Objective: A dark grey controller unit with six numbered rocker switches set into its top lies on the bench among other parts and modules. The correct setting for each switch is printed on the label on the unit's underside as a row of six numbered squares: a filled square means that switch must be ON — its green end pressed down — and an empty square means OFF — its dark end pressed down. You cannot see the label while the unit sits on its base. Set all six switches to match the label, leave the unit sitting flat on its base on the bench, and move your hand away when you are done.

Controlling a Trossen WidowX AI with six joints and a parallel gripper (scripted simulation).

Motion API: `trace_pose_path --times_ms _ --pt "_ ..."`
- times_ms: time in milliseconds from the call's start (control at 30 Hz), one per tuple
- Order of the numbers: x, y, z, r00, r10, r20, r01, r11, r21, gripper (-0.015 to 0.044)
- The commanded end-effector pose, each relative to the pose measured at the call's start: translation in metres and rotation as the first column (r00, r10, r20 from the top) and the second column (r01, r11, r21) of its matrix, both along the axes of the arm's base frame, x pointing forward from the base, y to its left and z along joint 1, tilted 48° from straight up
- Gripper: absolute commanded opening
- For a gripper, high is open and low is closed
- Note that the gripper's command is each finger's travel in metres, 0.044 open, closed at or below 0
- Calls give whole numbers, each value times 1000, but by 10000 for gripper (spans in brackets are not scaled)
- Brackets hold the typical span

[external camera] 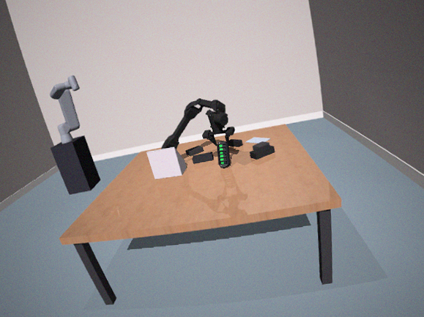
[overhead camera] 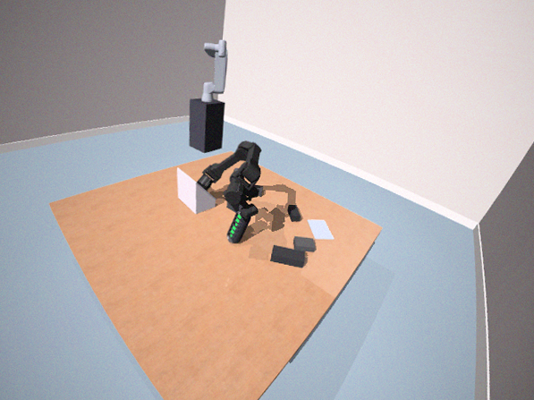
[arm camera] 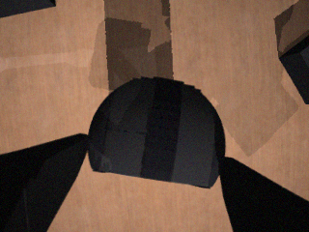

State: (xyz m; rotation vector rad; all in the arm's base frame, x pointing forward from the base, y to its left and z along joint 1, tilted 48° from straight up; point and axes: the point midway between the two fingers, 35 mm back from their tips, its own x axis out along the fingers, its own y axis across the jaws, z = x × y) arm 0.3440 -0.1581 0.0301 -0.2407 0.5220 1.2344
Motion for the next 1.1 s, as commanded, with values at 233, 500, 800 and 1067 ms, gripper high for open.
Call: trace_pose_path --times_ms 233,500,800,1067 --pt "-4 -7 -9 1000 0 -2 0 1000 -3 338" --pt "-6 -11 -13 1000 -1 -1 1 1000 -5 338" --pt "-8 -16 -18 1000 -3 0 3 1000 -7 338" --pt "-10 -20 -23 1000 -4 0 4 1000 -9 338"
